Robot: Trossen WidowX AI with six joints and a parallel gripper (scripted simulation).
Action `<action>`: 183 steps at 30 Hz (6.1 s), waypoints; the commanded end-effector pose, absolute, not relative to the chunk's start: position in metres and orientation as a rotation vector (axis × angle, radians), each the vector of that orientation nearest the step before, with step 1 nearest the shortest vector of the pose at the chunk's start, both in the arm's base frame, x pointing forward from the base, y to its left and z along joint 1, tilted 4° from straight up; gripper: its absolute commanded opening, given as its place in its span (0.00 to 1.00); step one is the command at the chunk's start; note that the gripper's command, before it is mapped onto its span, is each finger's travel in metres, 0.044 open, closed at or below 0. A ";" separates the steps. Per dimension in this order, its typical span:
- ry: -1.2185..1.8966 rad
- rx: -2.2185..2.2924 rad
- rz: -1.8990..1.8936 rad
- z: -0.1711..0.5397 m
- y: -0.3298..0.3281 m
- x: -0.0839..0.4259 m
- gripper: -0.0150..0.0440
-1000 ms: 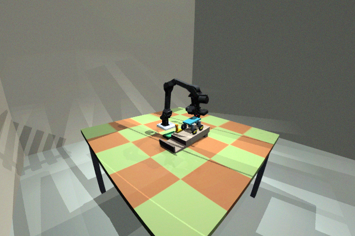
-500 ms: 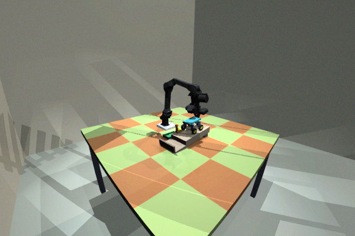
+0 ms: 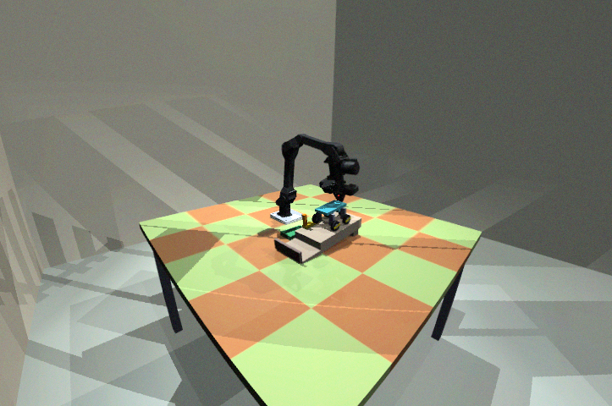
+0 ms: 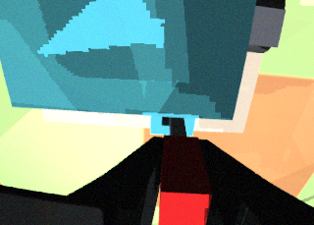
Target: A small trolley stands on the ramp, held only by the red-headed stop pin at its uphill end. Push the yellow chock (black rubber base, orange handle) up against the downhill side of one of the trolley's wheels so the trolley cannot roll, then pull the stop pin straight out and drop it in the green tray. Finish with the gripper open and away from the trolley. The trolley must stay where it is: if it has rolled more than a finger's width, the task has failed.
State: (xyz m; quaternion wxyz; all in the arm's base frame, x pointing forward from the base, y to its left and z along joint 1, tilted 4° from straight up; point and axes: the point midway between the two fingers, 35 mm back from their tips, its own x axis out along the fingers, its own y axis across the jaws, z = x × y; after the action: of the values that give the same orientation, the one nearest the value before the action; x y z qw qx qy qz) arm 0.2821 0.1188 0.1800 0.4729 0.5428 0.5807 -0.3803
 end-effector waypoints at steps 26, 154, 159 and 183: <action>1.423 1.329 -0.919 0.199 0.118 0.281 0.25; 1.416 1.315 -0.933 0.167 -0.074 0.223 0.25; 1.366 1.379 -1.018 0.167 -0.073 0.223 0.25; 0.879 1.820 -1.603 0.167 -0.068 0.222 0.25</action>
State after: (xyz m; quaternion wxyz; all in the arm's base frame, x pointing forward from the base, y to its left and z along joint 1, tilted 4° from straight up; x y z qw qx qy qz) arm 0.2222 -0.0684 0.1659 0.3012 0.6654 0.3641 -0.5778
